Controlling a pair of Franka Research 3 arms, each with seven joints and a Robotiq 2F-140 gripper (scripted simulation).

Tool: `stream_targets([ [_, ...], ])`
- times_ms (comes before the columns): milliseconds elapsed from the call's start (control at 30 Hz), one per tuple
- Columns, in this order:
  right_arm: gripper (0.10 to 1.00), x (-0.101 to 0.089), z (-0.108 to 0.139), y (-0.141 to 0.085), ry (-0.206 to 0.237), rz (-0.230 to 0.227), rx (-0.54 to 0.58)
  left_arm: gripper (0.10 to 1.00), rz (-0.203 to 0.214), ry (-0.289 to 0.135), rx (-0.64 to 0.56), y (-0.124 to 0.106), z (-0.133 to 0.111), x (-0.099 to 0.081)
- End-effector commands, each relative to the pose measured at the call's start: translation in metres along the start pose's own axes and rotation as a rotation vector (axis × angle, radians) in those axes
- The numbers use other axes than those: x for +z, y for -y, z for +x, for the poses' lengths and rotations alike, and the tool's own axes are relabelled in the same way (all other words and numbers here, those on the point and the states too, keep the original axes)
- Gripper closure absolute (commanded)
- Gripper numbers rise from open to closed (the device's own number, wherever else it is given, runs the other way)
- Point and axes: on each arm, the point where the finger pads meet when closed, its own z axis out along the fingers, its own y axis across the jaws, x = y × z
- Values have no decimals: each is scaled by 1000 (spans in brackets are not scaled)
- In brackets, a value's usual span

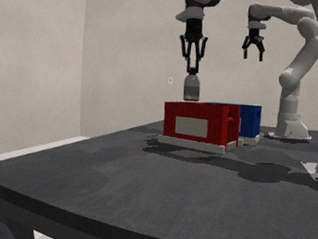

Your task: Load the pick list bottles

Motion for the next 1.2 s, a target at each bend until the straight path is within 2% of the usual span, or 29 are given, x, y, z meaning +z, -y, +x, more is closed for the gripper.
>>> stream_targets([
  [0, 98, 0, 1, 0, -4, 0, 4, 999, 3, -8, 7, -1, 2, -5],
  [1167, 98, 0, 1, 0, -4, 0, 4, 999, 3, -8, 7, -5, 3, -5],
])
